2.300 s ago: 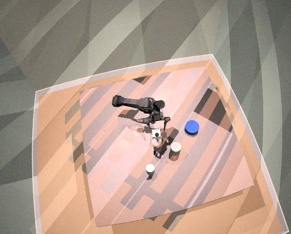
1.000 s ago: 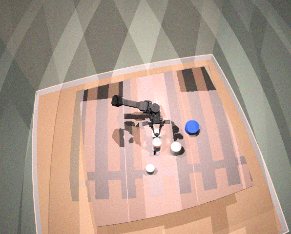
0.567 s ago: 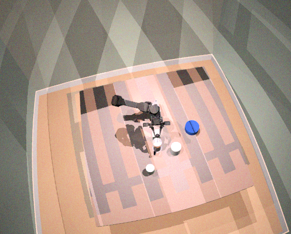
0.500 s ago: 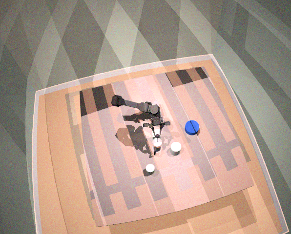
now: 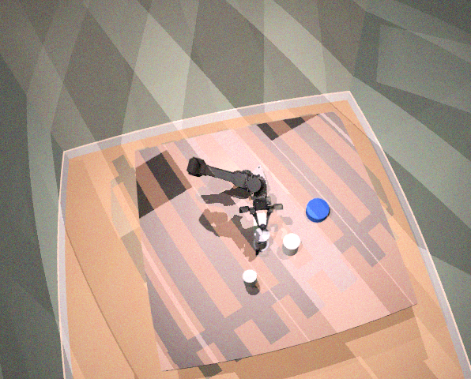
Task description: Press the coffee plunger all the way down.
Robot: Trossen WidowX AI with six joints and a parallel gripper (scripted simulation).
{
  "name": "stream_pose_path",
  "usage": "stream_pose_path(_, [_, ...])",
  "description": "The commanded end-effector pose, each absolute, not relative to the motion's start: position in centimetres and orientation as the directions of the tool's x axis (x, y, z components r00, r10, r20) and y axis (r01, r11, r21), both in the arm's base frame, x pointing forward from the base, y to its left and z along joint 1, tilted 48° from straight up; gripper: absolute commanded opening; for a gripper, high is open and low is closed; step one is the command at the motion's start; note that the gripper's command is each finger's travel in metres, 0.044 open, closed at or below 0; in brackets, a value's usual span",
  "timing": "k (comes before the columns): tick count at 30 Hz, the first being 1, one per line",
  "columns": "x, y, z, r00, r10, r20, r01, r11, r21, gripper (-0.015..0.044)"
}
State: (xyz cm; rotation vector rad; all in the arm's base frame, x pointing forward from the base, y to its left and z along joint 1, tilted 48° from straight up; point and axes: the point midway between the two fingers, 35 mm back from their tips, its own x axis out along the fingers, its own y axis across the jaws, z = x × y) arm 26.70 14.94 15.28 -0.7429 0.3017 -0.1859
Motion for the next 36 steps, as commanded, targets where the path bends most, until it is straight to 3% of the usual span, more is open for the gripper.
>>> stream_pose_path(1, [26.8,13.7,13.6,0.931,-0.288,-0.223,0.047,0.702,-0.711,0.0117])
stream_pose_path(36, [29.0,10.5,10.9,0.938,-0.284,-0.2,0.058,0.695,-0.717,0.0117])
